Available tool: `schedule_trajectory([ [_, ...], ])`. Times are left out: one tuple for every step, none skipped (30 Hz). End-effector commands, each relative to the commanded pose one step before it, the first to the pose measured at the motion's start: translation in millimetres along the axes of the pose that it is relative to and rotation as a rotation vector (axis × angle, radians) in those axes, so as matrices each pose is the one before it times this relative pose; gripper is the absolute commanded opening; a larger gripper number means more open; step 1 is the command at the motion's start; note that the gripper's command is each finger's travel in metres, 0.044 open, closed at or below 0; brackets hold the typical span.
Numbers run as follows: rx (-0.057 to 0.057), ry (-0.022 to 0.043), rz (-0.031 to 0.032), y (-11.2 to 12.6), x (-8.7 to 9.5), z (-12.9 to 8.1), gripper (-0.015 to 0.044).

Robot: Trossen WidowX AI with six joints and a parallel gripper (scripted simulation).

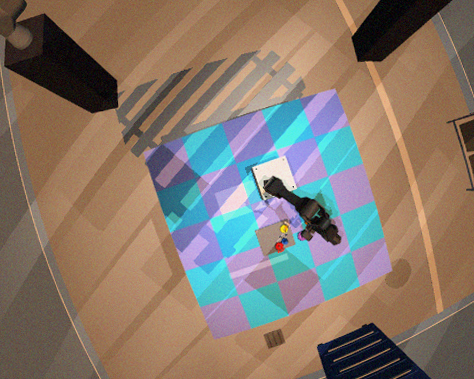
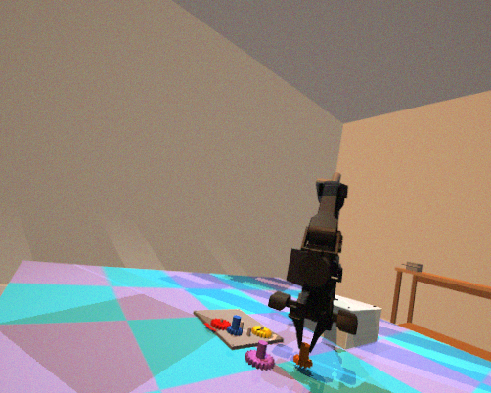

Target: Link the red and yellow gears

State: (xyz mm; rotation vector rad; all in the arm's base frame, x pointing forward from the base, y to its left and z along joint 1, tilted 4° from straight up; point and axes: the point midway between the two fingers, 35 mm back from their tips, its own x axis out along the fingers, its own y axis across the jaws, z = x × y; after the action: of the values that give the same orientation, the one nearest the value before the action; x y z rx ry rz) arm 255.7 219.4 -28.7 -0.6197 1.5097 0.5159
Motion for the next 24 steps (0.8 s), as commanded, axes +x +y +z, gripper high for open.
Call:
schedule_trajectory([
  [-0.0029, -0.02027, 0.0003, -0.59, -17.57, 6.16, 0.0],
  [0.0, -0.00006, 0.0, -0.13, -3.13, 0.47, 0.0],
  [0.0, -0.00005, 0.0, -0.13, -3.15, 0.43, 0.0],
  [0.0, -0.00005, 0.0, -0.13, -3.16, 0.4, 0.0],
  [0.0, -0.00005, 0.0, -0.13, -3.17, 0.36, 0.0],
  [0.0, -0.00004, 0.0, -0.13, -3.18, 0.32, 0.0],
  [0.0, -0.00004, 0.0, -0.13, -3.19, 0.29, 0.0],
  [0.0, -0.00004, 0.0, -0.13, -3.2, 0.25, 0.0],
  [0.0, -0.00003, 0.0, -0.13, -3.21, 0.22, 0.0],
  [0.0, -0.00003, 0.0, -0.13, -3.22, 0.18, 0.0],
  [0.0, -0.00003, 0.0, -0.14, -3.23, 0.15, 0.0],
  [0.0, -0.00002, 0.0, -0.14, -3.24, 0.11, 0.0],
  [0.0, -0.00002, 0.0, -0.14, -3.25, 0.07, 0.0],
  [0.0, -0.00002, 0.0, -0.14, -3.26, 0.04, 0.0],
  [0.0, -0.00001, 0.0, -0.14, -3.27, 0.0, 0.0],
  [0.0, -0.00001, 0.0, -0.14, -3.27, -0.04, 0.0],
  [0.0, 0.0, 0.0, -0.14, -3.28, -0.07, 0.0],
  [0.0, 0.0, 0.0, -0.14, -3.29, -0.11, 0.0],
  [0.0, 0.0, 0.0, -0.14, -3.29, -0.15, 0.0],
  [0.0, 0.00001, 0.0, -0.14, -3.3, -0.19, 0.0],
  [0.0, 0.00001, 0.0, -0.14, -3.3, -0.22, 0.0],
  [0.0, 0.00001, 0.0, -0.14, -3.31, -0.26, 0.0],
  [0.0, 0.00002, 0.0, -0.14, -3.31, -0.3, 0.0],
  [0.0, 0.00002, 0.0, -0.14, -3.32, -0.34, 0.0],
])
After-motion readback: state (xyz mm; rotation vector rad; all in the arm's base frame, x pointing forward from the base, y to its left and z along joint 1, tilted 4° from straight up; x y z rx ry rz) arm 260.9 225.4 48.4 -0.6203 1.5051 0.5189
